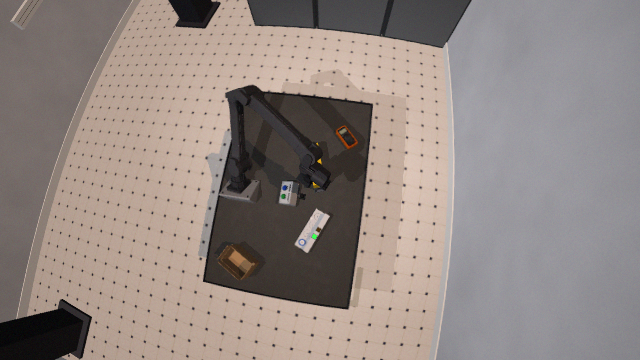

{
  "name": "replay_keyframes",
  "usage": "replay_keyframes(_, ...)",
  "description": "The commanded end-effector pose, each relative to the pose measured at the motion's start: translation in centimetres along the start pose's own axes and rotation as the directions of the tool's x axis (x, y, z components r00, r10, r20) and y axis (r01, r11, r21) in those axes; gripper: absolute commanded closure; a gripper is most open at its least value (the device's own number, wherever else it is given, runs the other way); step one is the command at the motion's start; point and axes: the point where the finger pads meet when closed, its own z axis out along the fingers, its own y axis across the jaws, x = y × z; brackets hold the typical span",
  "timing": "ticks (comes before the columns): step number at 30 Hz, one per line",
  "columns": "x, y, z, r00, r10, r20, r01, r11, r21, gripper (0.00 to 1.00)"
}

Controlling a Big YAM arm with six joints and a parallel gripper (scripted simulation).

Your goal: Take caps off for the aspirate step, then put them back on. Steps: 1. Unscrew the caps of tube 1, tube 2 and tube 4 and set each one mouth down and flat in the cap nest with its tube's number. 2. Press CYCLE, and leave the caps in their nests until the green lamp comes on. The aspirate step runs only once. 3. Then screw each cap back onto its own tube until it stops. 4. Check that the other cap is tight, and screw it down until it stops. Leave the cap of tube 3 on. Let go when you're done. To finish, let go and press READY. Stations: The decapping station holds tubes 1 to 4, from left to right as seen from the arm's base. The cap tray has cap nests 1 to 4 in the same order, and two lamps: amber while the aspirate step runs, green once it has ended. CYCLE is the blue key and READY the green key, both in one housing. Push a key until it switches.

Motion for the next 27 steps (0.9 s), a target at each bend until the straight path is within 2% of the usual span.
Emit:
replay_keyframes(1,-2.7,-2.0,-0.9,0.996,-0.09,0.028,0.09,0.996,-0.003,0.53)
replay_keyframes(12,-7.0,-10.6,-1.1,0.995,-0.093,0.035,0.093,0.996,0.004,0.53)
replay_keyframes(15,-7.0,-11.3,-1.1,0.996,-0.085,0.024,0.085,0.996,0.0,0.53)
replay_keyframes(27,-11.5,-20.9,-1.0,0.996,-0.088,0.031,0.088,0.996,0.009,0.53)
